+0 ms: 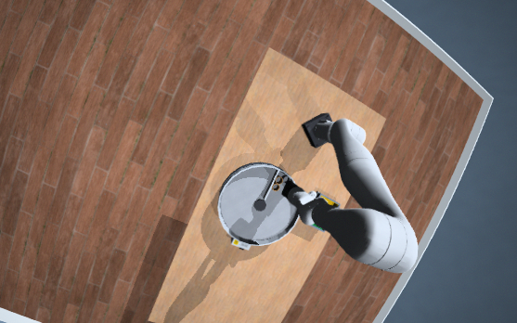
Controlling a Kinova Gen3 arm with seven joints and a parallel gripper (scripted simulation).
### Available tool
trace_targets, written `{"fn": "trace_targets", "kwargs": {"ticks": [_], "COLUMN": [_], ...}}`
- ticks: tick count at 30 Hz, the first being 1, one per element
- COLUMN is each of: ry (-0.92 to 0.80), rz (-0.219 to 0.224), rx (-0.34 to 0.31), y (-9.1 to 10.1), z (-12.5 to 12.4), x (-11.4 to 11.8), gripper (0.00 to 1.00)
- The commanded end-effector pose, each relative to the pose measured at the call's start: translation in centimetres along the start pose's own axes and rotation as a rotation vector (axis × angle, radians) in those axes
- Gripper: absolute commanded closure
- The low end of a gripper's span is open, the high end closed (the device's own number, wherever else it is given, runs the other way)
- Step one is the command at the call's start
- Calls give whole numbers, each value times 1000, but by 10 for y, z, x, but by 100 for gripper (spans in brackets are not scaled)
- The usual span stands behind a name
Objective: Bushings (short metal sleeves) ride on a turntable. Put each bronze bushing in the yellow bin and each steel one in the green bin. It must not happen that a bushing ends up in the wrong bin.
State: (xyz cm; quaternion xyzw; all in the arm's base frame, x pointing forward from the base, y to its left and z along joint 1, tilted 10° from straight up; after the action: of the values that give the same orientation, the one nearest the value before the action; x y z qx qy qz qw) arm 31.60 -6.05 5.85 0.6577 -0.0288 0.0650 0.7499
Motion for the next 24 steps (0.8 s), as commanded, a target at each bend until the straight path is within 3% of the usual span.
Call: {"fn": "trace_targets", "kwargs": {"ticks": [1, 10, 11, 24], "ry": [7, 7, 6, 5], "rz": [-5, -5, -5, 0], "rx": [1, 1, 1, 1], "y": [-2, -2, -2, -2], "z": [-3, -3, -2, -2], "x": [-1, -1, -1, 1], "gripper": [55, 55, 100, 100]}}
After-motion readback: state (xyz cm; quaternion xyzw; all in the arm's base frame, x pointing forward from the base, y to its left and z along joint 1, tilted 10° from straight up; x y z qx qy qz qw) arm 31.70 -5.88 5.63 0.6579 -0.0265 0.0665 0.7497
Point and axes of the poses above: the point where the finger pads meet when closed, its own y axis back along the fingers, its own x axis across the jaws, z = x × y, the point moved 2 cm from there along y, back along the fingers, and after that the axes turned 11 degrees about y, right-handed, at the moved point
